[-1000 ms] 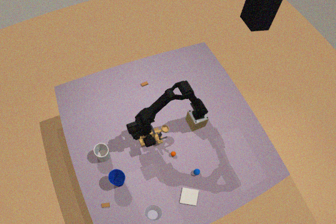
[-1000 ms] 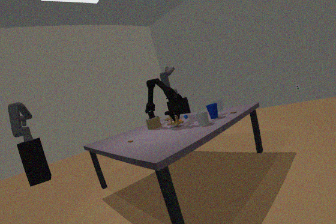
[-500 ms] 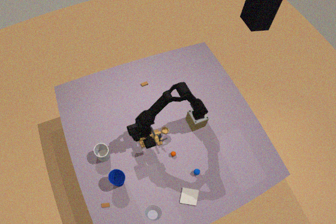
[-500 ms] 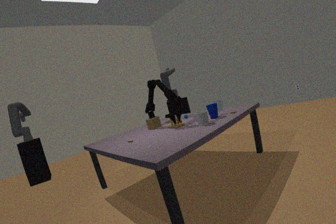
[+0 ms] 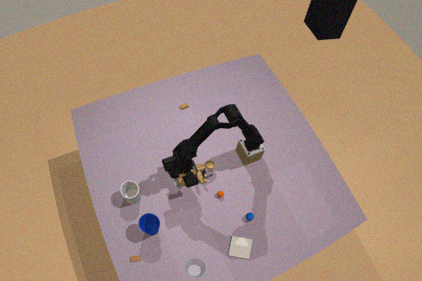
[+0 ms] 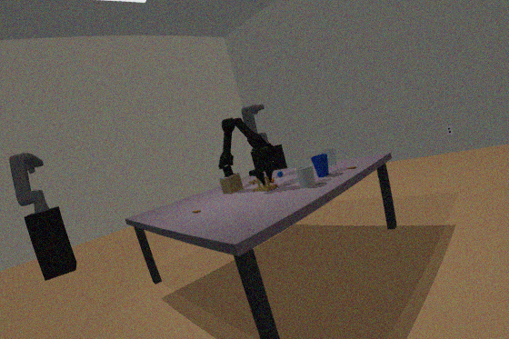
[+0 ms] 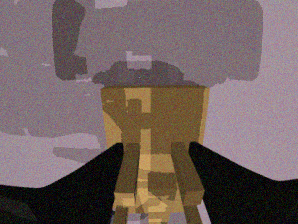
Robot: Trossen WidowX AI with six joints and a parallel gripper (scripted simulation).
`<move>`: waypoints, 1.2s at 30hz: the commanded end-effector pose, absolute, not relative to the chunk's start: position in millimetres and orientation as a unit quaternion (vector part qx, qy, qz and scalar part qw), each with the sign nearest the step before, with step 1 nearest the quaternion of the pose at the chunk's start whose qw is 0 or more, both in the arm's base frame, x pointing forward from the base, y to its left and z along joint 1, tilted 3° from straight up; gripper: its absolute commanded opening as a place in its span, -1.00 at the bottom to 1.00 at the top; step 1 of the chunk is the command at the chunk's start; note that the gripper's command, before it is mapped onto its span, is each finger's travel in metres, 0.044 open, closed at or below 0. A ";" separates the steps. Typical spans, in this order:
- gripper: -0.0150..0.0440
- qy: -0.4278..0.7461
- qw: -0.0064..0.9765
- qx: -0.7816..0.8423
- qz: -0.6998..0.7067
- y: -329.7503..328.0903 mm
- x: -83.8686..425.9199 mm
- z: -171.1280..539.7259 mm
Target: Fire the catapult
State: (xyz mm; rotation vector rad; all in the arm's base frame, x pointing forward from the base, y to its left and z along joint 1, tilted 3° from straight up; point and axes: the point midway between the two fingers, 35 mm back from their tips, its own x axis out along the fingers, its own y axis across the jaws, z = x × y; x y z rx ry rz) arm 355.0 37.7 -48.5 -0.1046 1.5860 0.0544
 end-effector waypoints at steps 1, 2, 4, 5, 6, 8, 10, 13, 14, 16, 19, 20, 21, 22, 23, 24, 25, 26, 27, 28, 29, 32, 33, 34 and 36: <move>0.40 0.711 0.701 -0.047 0.024 37.8 355.4 -47.8; 0.49 0.711 0.701 -0.047 0.024 37.8 355.4 -47.8; 0.67 0.711 0.701 -0.047 0.024 37.8 355.4 -47.8; 0.75 0.711 0.701 -0.047 0.024 37.9 355.8 -45.3; 0.84 0.711 0.701 -0.047 0.024 38.3 357.0 -37.6; 1.00 0.711 0.701 -0.047 0.024 39.6 359.9 -7.6; 1.00 0.712 0.701 -0.047 0.025 40.6 359.5 27.6; 1.00 0.712 0.700 -0.047 0.025 41.1 356.9 52.0; 1.00 0.712 0.700 -0.047 0.025 41.1 356.9 52.0; 1.00 0.712 0.700 -0.049 0.027 40.6 358.2 34.7; 1.00 0.712 0.700 -0.049 0.027 40.7 358.4 37.3; 1.00 0.710 0.702 -0.049 0.027 41.0 358.8 45.1; 1.00 0.709 0.703 -0.049 0.027 41.4 359.1 58.1; 1.00 0.706 0.706 -0.049 0.027 41.8 358.6 75.0; 1.00 0.704 0.708 -0.048 0.027 42.0 357.6 88.1; 1.00 0.703 0.709 -0.048 0.027 42.1 356.8 96.0; 1.00 0.703 0.709 -0.048 0.027 42.1 356.4 98.6; 1.00 0.703 0.709 -0.048 0.027 42.1 356.4 98.6; 0.91 0.712 0.700 -0.050 0.028 44.2 353.9 77.0; 0.82 0.712 0.700 -0.050 0.028 52.4 350.8 72.5; 0.73 0.712 0.700 -0.050 0.029 65.7 344.9 65.0; 0.53 0.712 0.700 -0.049 0.032 110.2 317.6 38.3; 0.53 0.712 0.699 -0.049 0.033 122.5 307.2 30.2; 0.53 0.713 0.699 -0.049 0.034 134.8 295.3 21.7; 0.53 0.713 0.698 -0.049 0.036 156.2 269.3 5.2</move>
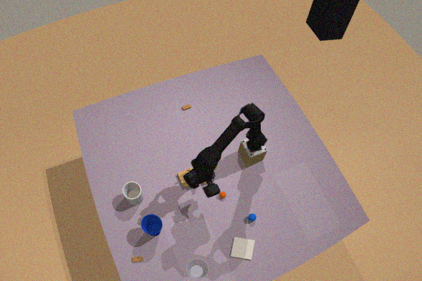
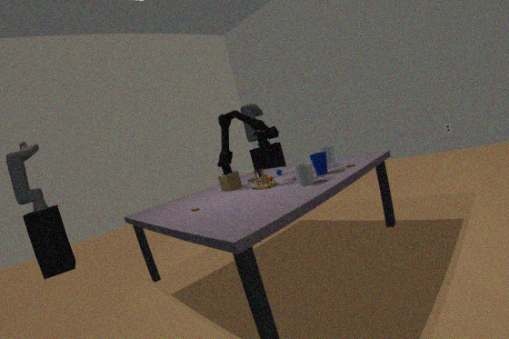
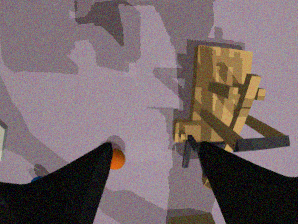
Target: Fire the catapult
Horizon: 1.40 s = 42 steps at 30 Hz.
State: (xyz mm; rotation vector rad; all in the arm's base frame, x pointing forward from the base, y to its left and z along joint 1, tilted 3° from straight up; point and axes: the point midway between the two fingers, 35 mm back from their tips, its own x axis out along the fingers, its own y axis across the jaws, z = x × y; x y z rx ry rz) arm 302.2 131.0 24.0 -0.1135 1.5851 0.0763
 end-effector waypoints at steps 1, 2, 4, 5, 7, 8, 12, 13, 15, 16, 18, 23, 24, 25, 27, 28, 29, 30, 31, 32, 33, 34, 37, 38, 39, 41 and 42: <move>0.53 0.714 0.698 -0.049 0.036 165.1 254.8 -3.0; 0.53 0.715 0.697 -0.049 0.037 172.8 239.7 -10.9; 0.53 0.715 0.696 -0.050 0.038 180.8 219.4 -20.9; 0.53 0.715 0.696 -0.050 0.038 181.6 216.8 -22.1; 0.53 0.715 0.696 -0.050 0.038 181.6 216.8 -22.1; 0.53 0.715 0.696 -0.050 0.038 181.6 216.8 -22.1; 0.53 0.715 0.696 -0.050 0.038 178.1 213.7 -22.1; 0.53 0.715 0.696 -0.050 0.038 178.1 213.7 -23.3; 0.53 0.715 0.696 -0.050 0.037 177.9 213.5 -32.3; 0.53 0.715 0.696 -0.050 0.037 177.7 213.3 -35.9; 0.53 0.715 0.696 -0.050 0.037 177.7 213.2 -37.1; 0.53 0.715 0.696 -0.050 0.037 177.7 213.3 -41.2; 0.53 0.715 0.696 -0.050 0.037 177.8 213.3 -42.9; 0.53 0.715 0.696 -0.050 0.037 177.8 213.4 -44.5; 0.53 0.716 0.696 -0.050 0.037 177.8 213.4 -47.8; 0.53 0.716 0.696 -0.050 0.037 177.8 213.4 -49.5; 0.53 0.716 0.696 -0.050 0.037 177.7 213.3 -51.1; 0.53 0.716 0.696 -0.050 0.037 177.7 213.3 -52.7; 0.53 0.716 0.696 -0.050 0.037 177.7 213.3 -54.4; 0.53 0.716 0.696 -0.050 0.037 177.6 213.2 -56.0; 0.53 0.716 0.696 -0.050 0.037 177.6 213.2 -57.6; 0.53 0.716 0.696 -0.050 0.037 177.5 213.1 -59.3; 0.53 0.716 0.696 -0.050 0.037 177.3 212.9 -64.1; 0.53 0.716 0.696 -0.050 0.037 177.3 212.8 -65.8; 0.53 0.716 0.696 -0.050 0.037 177.2 212.7 -67.4; 0.53 0.716 0.696 -0.050 0.037 177.0 212.5 -70.6; 0.53 0.716 0.696 -0.050 0.037 176.9 212.4 -72.2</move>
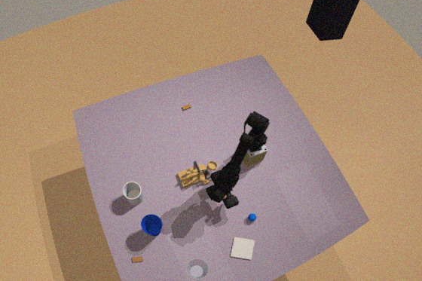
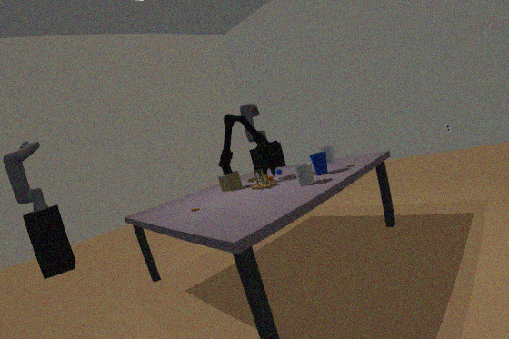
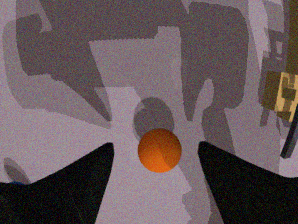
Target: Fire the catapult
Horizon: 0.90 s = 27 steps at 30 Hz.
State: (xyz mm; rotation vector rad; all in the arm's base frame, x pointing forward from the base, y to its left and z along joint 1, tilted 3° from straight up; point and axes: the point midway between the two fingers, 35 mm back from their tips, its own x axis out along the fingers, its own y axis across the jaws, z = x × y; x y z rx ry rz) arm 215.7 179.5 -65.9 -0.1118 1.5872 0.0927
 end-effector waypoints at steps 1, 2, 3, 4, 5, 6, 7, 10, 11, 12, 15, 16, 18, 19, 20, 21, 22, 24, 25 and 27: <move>0.53 0.716 0.696 -0.050 0.037 176.8 212.2 -73.8; 0.53 0.716 0.696 -0.050 0.037 176.7 212.1 -75.1; 0.53 0.716 0.696 -0.050 0.037 176.6 212.1 -75.9; 0.53 0.716 0.696 -0.050 0.037 176.6 212.0 -76.2; 0.44 0.716 0.696 -0.050 0.037 176.6 212.0 -76.2; 0.35 0.716 0.696 -0.050 0.037 176.6 212.0 -76.2; 0.26 0.716 0.696 -0.050 0.037 176.6 212.0 -76.2; 0.06 0.716 0.696 -0.050 0.037 176.6 212.0 -76.2; 0.04 0.716 0.696 -0.050 0.037 176.6 212.0 -76.2; 0.01 0.716 0.696 -0.050 0.037 176.6 212.0 -76.2; -0.06 0.716 0.696 -0.050 0.037 176.6 212.0 -76.2; -0.08 0.716 0.696 -0.050 0.037 176.6 212.0 -76.2; -0.12 0.716 0.696 -0.050 0.037 176.6 212.0 -76.2; -0.21 0.716 0.696 -0.050 0.037 176.6 212.0 -76.2; -0.30 0.716 0.696 -0.050 0.037 176.9 212.3 -75.1; -0.39 0.716 0.696 -0.050 0.037 177.6 213.2 -71.9; -0.48 0.716 0.696 -0.050 0.037 178.8 214.5 -66.5; -0.49 0.715 0.696 -0.050 0.038 181.4 217.5 -52.5; -0.49 0.715 0.696 -0.050 0.038 182.5 218.7 -45.4; -0.49 0.715 0.696 -0.050 0.038 184.4 220.7 -30.7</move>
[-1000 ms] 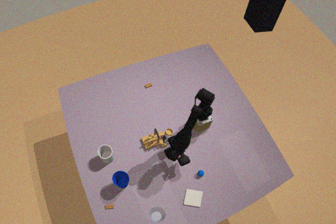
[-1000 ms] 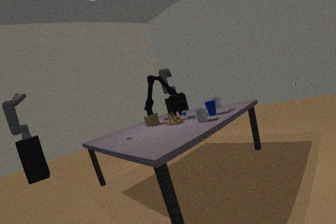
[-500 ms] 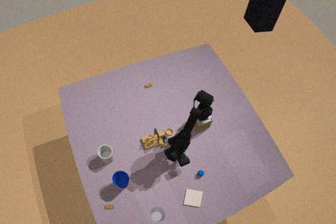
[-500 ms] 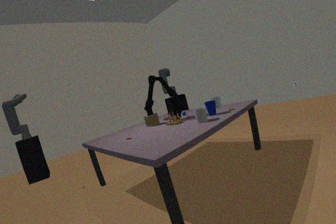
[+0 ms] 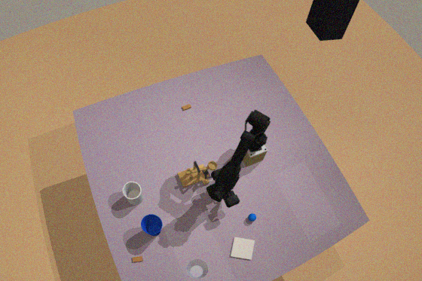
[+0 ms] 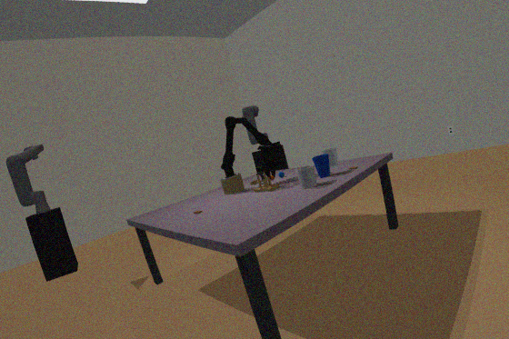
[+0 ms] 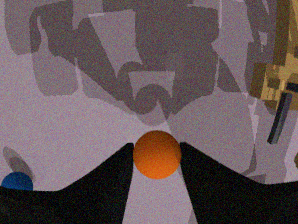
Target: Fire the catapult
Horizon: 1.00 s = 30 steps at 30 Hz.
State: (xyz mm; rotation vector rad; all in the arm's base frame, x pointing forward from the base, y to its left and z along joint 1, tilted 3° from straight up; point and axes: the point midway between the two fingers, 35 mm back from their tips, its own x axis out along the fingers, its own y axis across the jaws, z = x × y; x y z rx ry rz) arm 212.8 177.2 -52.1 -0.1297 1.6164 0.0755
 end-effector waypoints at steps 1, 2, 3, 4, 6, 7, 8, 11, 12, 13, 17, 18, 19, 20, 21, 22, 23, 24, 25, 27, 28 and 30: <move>-0.49 0.715 0.696 -0.050 0.038 185.1 221.5 -23.3; -0.49 0.715 0.696 -0.050 0.038 185.6 222.1 -15.7; -0.49 0.715 0.696 -0.050 0.038 186.1 222.5 -8.1; -0.49 0.715 0.696 -0.050 0.038 186.3 222.7 -0.4; -0.49 0.715 0.696 -0.050 0.038 186.5 222.7 15.2; -0.49 0.715 0.696 -0.050 0.038 186.3 222.3 23.1; -0.49 0.715 0.696 -0.050 0.038 186.0 221.9 31.0; -0.49 0.715 0.696 -0.050 0.038 184.6 220.1 49.1; -0.49 0.715 0.696 -0.050 0.038 184.5 219.9 50.3; -0.49 0.715 0.696 -0.050 0.038 184.5 219.9 50.3; -0.49 0.720 0.692 -0.052 0.034 177.1 222.9 48.2; -0.49 0.722 0.689 -0.054 0.032 172.1 224.7 46.8; -0.49 0.726 0.685 -0.056 0.030 167.1 226.5 45.4; -0.49 0.729 0.682 -0.057 0.027 162.1 228.1 44.0; -0.49 0.732 0.679 -0.059 0.025 157.1 229.6 42.7; -0.49 0.735 0.675 -0.060 0.024 152.1 231.0 41.3; -0.49 0.738 0.672 -0.061 0.022 147.1 232.3 40.0; -0.49 0.741 0.668 -0.062 0.020 142.0 233.5 38.7; -0.49 0.745 0.664 -0.063 0.019 137.2 234.4 37.3; -0.49 0.751 0.657 -0.064 0.018 127.6 235.9 34.5; -0.49 0.754 0.653 -0.064 0.017 122.8 236.4 33.1; -0.49 0.761 0.645 -0.065 0.016 113.3 237.3 30.4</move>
